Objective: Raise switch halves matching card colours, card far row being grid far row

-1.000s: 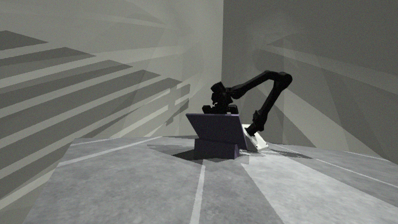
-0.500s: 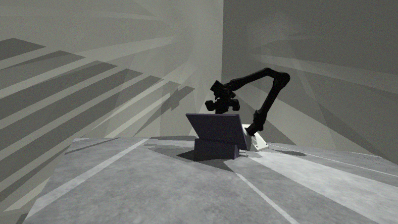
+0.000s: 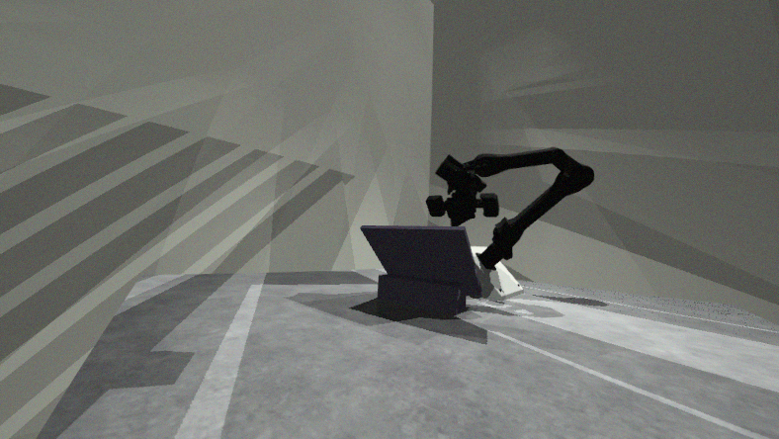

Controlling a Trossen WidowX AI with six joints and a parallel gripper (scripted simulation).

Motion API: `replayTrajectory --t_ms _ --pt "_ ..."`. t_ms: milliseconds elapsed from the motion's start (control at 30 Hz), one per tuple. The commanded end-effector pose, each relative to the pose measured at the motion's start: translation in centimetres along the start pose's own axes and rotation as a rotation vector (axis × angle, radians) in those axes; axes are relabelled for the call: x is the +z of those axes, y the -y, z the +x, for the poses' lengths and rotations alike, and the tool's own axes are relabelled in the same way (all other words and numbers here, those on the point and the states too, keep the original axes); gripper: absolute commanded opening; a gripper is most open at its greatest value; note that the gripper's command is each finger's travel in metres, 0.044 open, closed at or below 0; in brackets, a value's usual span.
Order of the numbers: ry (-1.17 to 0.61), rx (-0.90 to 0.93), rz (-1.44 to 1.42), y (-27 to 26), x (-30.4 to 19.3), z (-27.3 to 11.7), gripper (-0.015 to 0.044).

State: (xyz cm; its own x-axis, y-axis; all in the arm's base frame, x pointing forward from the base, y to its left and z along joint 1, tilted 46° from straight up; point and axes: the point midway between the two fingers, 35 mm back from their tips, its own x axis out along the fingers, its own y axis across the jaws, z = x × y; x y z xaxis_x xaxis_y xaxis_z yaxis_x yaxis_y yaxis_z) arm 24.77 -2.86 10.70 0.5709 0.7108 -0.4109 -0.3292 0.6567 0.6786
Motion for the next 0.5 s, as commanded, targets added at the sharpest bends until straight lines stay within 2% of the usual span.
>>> replayTrajectory --t_ms 0,133,300,467 --pt "0.0 0.007 0.017 -2.2 -1.2 0.1 0.0" --pt "-0.002 0.007 0.017 -2.1 -1.2 0.3 0.0" --pt "-0.025 0.008 0.016 -2.2 -1.0 3.5 0.0" --pt "-0.025 0.009 0.016 -2.2 -1.0 3.7 0.0"
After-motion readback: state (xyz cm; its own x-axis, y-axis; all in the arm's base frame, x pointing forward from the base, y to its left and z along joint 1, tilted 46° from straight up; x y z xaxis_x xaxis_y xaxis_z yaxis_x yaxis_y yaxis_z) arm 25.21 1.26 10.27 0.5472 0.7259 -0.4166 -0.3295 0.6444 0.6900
